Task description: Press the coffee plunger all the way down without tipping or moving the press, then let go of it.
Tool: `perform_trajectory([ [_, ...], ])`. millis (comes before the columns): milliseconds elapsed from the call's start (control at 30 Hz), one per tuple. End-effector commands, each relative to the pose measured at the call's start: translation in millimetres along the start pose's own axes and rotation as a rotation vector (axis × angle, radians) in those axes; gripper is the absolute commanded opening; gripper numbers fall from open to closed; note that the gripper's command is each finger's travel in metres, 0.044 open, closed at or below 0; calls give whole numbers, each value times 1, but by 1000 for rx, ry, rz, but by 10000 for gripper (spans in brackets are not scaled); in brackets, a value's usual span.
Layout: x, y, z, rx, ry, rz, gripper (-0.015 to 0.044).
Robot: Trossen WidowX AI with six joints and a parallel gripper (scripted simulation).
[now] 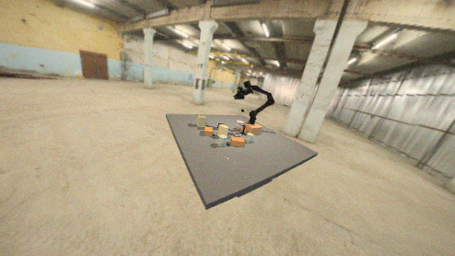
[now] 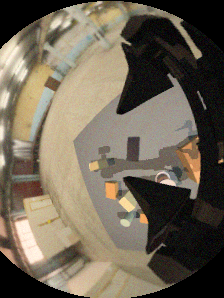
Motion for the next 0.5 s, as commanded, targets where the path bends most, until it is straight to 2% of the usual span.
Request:
perform_trajectory([
  [0, 17, 25, 35, -185, 85, -55, 440],
  [267, 59, 69, 74, -533, 239, -156, 440],
  [467, 72, 69, 78, -582, 259, -168, 440],
])
Point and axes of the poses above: the point midway between the two fingers, 35 mm back from their tips, its own y axis back along the fingers, its own z axis across the jaws, x = y × z, the point moved 6 cm from there along y, back along the fingers, and after that the axes turned 4 degrees about y, right-handed, at the moved point
